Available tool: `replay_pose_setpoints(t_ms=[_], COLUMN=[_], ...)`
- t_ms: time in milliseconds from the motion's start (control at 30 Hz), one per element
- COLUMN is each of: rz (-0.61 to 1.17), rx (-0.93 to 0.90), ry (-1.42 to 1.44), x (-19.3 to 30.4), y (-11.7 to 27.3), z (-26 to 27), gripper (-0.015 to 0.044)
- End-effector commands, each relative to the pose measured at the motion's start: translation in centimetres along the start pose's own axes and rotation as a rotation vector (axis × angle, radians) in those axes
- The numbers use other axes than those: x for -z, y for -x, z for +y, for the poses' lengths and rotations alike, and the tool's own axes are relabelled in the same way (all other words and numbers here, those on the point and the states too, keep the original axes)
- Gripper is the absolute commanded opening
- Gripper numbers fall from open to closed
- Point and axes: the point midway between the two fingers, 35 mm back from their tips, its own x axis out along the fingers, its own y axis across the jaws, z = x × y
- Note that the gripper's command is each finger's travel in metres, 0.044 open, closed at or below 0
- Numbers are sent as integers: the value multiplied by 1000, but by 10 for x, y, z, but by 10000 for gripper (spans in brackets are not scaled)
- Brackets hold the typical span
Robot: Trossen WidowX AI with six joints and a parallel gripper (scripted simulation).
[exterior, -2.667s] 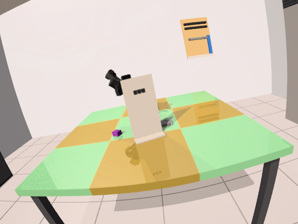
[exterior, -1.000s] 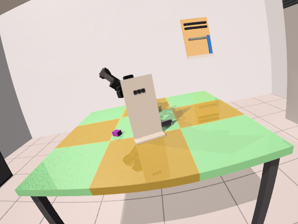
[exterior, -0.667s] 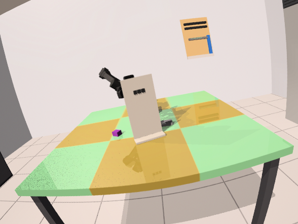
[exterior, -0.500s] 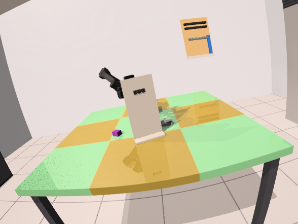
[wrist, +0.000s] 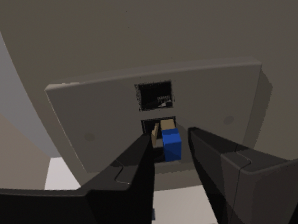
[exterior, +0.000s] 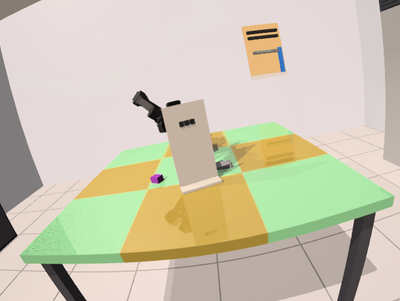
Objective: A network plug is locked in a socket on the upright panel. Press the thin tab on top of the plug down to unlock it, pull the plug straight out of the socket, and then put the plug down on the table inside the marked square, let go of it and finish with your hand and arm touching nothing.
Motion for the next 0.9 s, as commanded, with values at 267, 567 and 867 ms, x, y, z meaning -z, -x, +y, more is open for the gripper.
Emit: replay_pose_setpoints(t_ms=[267, 567, 867], rz=[-4, -4, -4], rx=[-2, -2, -2], ry=[-2, -2, -2], x=[-1, -1, 1], y=[-1, 0, 5], z=[1, 1, 1], gripper=[23, 0, 0])
